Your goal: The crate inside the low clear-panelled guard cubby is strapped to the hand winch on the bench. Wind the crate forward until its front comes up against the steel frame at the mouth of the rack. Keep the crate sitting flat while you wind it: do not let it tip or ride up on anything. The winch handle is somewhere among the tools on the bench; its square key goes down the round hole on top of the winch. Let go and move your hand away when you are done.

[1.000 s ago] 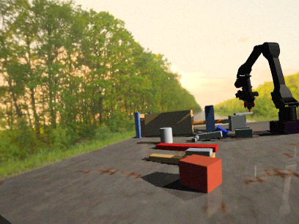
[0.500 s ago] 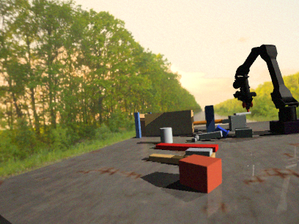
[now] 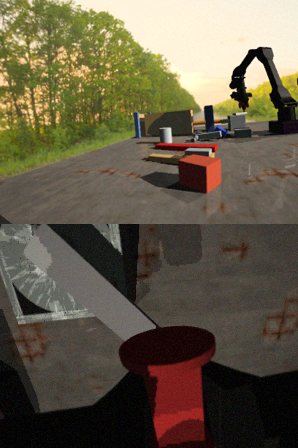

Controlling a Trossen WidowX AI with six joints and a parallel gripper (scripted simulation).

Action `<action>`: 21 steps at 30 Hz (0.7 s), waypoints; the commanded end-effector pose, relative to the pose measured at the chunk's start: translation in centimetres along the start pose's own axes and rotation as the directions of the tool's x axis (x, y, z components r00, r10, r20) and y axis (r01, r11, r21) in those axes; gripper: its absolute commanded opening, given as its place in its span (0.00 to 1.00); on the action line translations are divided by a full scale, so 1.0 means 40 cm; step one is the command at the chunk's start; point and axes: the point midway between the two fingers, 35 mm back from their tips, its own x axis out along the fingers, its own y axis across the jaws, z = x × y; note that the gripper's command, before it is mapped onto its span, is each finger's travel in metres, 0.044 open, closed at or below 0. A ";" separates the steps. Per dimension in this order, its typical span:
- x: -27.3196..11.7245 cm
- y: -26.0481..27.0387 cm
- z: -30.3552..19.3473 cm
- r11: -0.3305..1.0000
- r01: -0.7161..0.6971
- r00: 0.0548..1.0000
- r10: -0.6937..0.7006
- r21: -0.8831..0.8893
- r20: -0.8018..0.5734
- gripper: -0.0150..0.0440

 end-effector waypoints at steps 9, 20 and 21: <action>0.002 -0.045 0.045 1.000 0.017 1.000 -0.017 -0.002 0.013 0.25; 0.001 -0.065 0.075 1.000 0.018 1.000 -0.018 -0.002 0.014 0.25; 0.001 -0.067 0.079 1.000 0.018 1.000 -0.018 -0.002 0.015 0.25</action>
